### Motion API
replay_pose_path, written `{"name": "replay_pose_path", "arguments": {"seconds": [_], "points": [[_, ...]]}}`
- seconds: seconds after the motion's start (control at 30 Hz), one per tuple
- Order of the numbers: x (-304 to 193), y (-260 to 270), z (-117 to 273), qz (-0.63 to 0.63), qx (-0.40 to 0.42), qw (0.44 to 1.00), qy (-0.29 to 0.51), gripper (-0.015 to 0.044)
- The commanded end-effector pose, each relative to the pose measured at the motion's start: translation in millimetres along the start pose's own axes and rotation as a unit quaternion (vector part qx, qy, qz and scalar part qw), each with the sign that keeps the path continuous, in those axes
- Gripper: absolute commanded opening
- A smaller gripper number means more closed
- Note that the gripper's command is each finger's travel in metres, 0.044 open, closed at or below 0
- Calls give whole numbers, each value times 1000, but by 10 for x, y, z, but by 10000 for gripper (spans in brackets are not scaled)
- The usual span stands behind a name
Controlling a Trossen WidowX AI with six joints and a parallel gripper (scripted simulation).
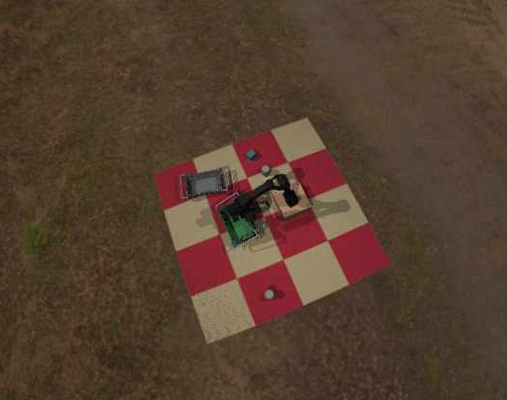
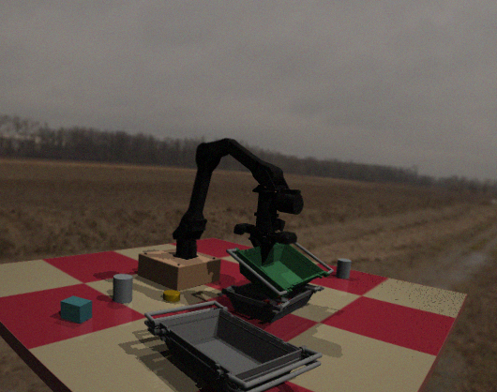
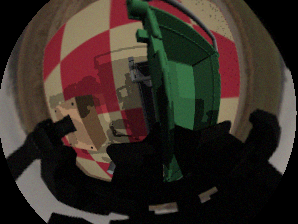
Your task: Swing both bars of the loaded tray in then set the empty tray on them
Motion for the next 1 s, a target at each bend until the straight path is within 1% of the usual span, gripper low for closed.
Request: {"name": "replay_pose_path", "arguments": {"seconds": [0.0, 0.97], "points": [[-3, 44, -24, 2, -2, 1000, -1, 0], [-15, 147, -208, 2, -2, 1000, -1, 0]]}}
Point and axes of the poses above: the point midway between the two fingers, 35 mm back from their tips, its own z axis back along the fingers, its own y axis across the jaws, x = y × z, the point moved 5 cm from there along z, back along the fingers, and after that the axes turned 6 degrees about -z, right-handed, at the moved point
